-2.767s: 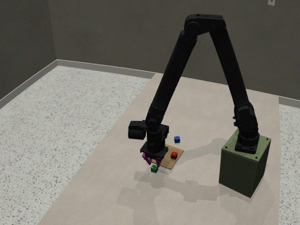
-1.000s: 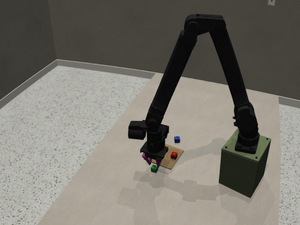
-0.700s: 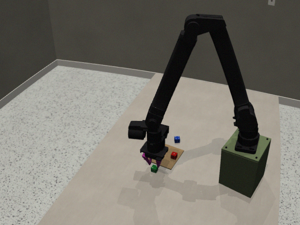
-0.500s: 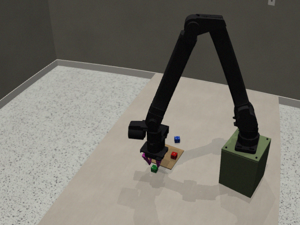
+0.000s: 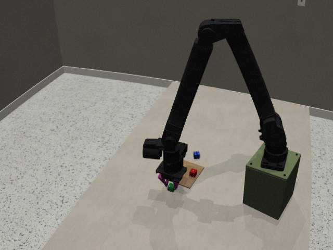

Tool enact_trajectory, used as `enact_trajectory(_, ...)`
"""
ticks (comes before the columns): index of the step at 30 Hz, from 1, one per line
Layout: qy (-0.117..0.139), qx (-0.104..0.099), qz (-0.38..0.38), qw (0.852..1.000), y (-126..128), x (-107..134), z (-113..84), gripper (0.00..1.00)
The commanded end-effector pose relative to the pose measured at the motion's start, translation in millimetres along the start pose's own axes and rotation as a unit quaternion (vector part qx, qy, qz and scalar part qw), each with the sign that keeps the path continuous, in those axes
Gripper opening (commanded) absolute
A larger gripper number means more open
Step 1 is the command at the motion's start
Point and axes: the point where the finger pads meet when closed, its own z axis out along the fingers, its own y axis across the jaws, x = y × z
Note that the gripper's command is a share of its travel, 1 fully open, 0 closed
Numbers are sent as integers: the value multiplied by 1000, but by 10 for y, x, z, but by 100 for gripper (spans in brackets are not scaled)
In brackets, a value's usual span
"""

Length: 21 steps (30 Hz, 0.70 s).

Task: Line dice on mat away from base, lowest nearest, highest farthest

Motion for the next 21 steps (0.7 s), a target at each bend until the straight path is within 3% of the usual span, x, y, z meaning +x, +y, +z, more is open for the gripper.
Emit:
enact_trajectory(1, 0, -8, 2, 1000, 88, -28, 45, 39)
enact_trajectory(10, 0, -8, 1, 1000, 95, -20, 138, 39)
enact_trajectory(13, 2, -16, 2, 1000, 152, -9, 82, 39)
enact_trajectory(21, 2, -14, 2, 1000, 129, -15, 85, 39)
